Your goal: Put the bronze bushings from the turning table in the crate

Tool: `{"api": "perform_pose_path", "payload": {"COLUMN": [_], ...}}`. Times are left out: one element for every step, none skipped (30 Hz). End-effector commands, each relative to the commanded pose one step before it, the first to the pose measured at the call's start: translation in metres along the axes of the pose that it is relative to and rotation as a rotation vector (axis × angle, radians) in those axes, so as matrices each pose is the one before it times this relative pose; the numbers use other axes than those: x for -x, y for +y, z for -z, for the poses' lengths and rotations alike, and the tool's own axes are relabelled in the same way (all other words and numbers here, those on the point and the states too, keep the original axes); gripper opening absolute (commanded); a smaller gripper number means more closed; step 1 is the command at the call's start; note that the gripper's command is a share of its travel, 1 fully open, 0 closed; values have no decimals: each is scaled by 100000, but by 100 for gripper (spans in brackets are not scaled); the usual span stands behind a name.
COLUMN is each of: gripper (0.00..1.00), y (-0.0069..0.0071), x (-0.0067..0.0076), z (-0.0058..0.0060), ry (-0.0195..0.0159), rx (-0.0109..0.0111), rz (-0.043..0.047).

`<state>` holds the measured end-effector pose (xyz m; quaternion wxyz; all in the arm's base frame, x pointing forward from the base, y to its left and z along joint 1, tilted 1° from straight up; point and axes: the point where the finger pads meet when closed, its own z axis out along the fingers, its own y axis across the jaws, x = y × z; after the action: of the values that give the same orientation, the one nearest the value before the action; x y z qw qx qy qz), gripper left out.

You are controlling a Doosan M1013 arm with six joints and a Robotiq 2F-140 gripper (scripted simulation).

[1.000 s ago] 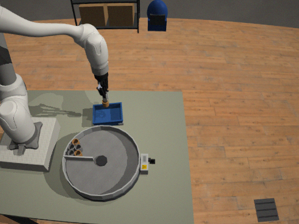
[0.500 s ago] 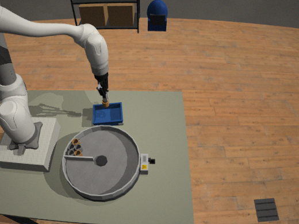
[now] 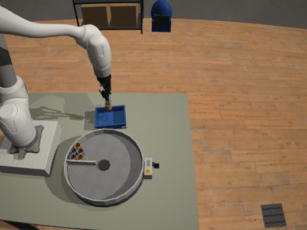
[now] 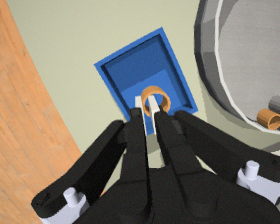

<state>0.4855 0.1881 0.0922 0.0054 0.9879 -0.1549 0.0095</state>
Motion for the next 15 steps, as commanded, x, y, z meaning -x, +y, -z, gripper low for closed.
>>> {"api": "perform_pose_path", "payload": {"gripper": [0, 0, 0, 0, 0, 0, 0, 0, 0, 0, 0, 0, 0, 0, 0], "y": [-2, 0, 0, 0, 0, 0, 0, 0, 0, 0, 0, 0, 0, 0, 0], "x": [3, 0, 0, 0, 0, 0, 0, 0, 0, 0, 0, 0, 0, 0, 0], "z": [7, 0, -7, -44, -108, -189, -277, -364, -443, -509, -558, -589, -599, -590, -562], "ry": [-6, 0, 0, 0, 0, 0, 0, 0, 0, 0, 0, 0, 0, 0, 0], "rx": [-18, 0, 0, 0, 0, 0, 0, 0, 0, 0, 0, 0, 0, 0, 0], "rz": [3, 0, 0, 0, 0, 0, 0, 0, 0, 0, 0, 0, 0, 0, 0]}}
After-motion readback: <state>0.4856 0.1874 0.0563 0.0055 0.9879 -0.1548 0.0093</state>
